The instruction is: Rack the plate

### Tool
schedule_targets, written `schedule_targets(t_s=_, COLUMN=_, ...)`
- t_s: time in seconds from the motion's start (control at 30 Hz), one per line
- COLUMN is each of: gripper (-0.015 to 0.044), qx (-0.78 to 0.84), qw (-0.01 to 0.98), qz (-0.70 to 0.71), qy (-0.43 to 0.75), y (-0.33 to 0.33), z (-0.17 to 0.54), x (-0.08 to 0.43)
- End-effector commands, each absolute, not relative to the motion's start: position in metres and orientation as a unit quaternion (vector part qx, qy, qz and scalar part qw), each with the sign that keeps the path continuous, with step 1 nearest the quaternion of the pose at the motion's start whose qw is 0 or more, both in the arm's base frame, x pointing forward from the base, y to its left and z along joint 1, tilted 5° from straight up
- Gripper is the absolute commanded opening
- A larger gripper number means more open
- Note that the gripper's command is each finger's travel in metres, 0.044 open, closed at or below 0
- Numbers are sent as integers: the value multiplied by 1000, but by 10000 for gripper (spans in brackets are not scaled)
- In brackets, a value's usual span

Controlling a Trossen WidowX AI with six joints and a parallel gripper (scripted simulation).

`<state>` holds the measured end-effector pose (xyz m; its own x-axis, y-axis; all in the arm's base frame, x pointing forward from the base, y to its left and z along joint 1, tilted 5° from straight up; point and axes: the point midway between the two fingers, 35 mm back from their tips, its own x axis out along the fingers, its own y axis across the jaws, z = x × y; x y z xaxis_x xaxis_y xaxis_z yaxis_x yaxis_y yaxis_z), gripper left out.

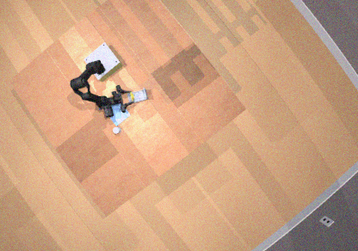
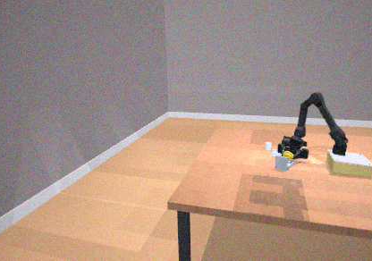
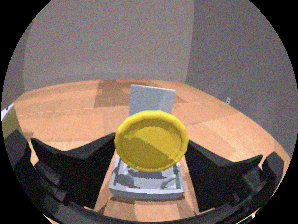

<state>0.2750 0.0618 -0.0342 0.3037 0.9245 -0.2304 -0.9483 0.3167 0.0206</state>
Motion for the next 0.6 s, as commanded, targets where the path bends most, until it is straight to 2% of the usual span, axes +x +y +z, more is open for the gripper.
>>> schedule_targets(t_s=0.0, gripper=289, qx=-59, qw=805, qz=581, qy=100, y=62, z=-34, x=275)
schedule_targets(t_s=0.13, gripper=394, qx=-59, qw=805, qz=581, qy=100, y=62, z=-34, x=275)
schedule_targets(t_s=0.43, gripper=400, qx=-59, qw=805, qz=581, qy=100, y=62, z=-32, x=276)
schedule_targets(t_s=0.57, gripper=400, qx=-58, qw=805, qz=582, qy=99, y=62, z=6, x=284)
